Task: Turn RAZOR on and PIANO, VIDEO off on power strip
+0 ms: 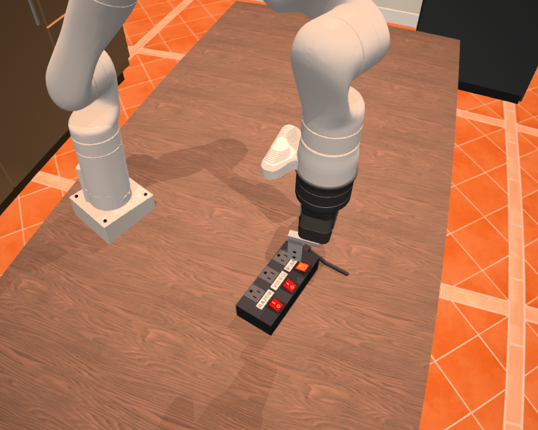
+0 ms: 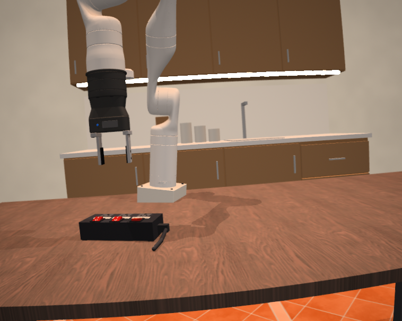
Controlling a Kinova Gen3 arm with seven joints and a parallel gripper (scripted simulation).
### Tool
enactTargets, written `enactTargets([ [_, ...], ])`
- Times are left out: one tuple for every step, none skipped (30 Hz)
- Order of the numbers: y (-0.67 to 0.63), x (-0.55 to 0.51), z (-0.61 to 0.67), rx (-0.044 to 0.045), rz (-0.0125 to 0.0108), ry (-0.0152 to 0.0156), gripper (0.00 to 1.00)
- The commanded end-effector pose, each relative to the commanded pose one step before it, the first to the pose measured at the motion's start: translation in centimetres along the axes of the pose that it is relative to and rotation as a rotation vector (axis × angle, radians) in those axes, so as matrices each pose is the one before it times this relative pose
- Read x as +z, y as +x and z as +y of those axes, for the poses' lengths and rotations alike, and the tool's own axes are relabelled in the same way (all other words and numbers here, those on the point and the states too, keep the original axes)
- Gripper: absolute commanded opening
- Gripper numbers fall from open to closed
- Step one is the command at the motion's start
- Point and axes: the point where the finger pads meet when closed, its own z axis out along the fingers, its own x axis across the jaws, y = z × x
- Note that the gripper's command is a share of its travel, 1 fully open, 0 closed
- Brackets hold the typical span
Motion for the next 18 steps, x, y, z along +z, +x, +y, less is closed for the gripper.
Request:
enactTargets([
  [-0.014,-0.077,0.045,0.00158,-0.00025,-0.00211,1.00],
  [-0.002,0.012,-0.008,0.00235,0.00014,0.00011,1.00],
  [-0.003,0.019,-0.013,0.00375,0.00022,0.00017,1.00],
  [-0.005,0.028,-0.019,0.00541,0.00031,0.00024,1.00],
  [-0.006,0.037,-0.025,0.00729,0.00042,0.00033,1.00],
  [-0.008,0.048,-0.032,0.00936,0.00053,0.00042,1.00],
  [-0.011,0.059,-0.039,0.01160,0.00064,0.00052,1.00],
  [-0.014,0.070,-0.046,0.01396,0.00076,0.00062,1.00],
  [-0.017,0.082,-0.053,0.01643,0.00087,0.00073,1.00],
  [0.000,0.000,0.000,0.00000,0.00000,0.00000,1.00],
  [0.000,0.000,0.000,0.00000,0.00000,0.00000,1.00],
  [-0.021,0.094,-0.060,0.01897,0.00097,0.00084,1.00],
  [-0.026,0.106,-0.066,0.02156,0.00107,0.00094,1.00],
  [-0.031,0.118,-0.072,0.02418,0.00114,0.00104,1.00],
  [-0.037,0.130,-0.076,0.02679,0.00121,0.00114,1.00],
  [-0.044,0.141,-0.080,0.02939,0.00125,0.00123,1.00],
  [-0.051,0.152,-0.082,0.03194,0.00128,0.00131,1.00],
  [-0.059,0.162,-0.083,0.03442,0.00128,0.00137,1.00],
])
